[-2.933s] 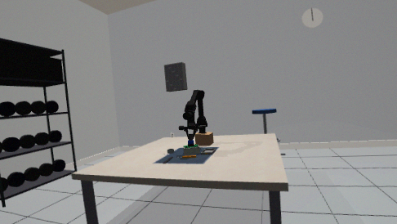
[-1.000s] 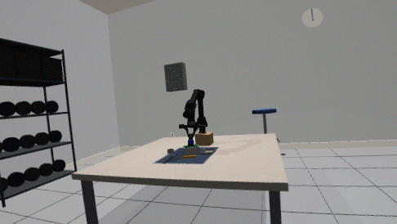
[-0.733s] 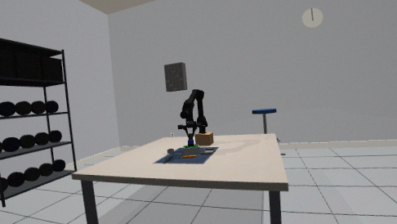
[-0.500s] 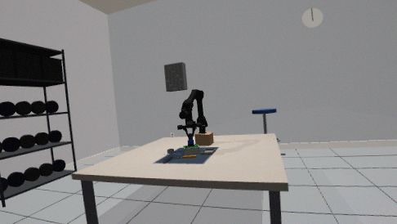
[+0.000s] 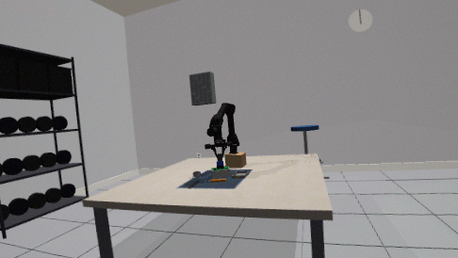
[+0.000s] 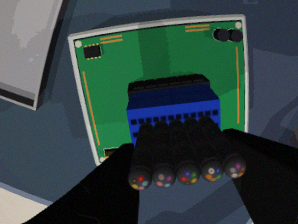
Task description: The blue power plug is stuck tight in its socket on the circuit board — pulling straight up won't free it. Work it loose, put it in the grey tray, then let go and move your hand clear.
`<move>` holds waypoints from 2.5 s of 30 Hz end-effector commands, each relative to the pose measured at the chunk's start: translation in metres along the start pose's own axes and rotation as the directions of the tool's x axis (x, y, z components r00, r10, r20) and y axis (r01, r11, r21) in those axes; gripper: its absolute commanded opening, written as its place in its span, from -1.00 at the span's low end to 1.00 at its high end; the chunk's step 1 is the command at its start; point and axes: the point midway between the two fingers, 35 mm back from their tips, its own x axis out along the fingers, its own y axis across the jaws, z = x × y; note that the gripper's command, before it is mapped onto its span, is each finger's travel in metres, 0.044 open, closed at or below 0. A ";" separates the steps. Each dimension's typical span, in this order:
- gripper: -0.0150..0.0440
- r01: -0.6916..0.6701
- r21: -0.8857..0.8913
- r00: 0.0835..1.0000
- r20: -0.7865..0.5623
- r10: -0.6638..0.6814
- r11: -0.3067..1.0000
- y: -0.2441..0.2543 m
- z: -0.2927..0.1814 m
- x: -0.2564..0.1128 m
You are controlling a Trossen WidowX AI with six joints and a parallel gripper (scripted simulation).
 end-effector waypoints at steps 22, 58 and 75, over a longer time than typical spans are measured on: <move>0.35 0.007 -0.001 1.000 0.010 -0.007 1.000 -0.003 0.003 0.020; -0.49 -0.013 -0.001 1.000 0.010 0.013 1.000 -0.005 0.003 0.004; -0.49 0.099 0.000 0.995 0.010 -0.099 0.995 0.005 0.003 0.001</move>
